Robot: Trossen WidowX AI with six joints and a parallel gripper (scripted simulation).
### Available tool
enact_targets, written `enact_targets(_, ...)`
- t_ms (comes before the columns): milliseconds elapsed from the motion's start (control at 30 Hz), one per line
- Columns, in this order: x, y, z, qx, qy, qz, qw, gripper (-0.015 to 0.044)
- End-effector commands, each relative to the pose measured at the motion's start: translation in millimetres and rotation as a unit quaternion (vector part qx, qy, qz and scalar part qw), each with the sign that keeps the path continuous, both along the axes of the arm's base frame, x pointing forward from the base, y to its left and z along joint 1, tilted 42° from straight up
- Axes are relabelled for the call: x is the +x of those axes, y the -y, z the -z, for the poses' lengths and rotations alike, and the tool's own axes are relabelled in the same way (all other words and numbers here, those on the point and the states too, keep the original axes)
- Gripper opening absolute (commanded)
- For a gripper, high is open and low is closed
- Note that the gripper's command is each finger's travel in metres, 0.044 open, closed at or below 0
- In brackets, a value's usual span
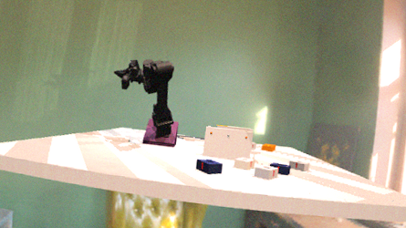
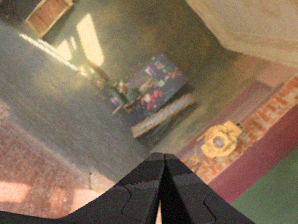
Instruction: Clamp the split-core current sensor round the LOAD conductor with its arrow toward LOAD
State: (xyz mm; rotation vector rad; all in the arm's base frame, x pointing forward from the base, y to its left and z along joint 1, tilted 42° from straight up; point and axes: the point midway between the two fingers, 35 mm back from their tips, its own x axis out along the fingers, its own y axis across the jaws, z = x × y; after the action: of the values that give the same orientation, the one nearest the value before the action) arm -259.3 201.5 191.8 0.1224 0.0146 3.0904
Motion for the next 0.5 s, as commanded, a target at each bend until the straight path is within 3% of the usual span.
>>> enact_targets(0,1,-2,0,0.000,0.000,0.005,1.000,0.0026)
enact_targets(233,72,-83,-18,-0.001,-0.004,0.203,0.979,0.0210)
enact_targets(467,178,-138,-38,-0.001,-0.006,0.409,0.912,0.0394)
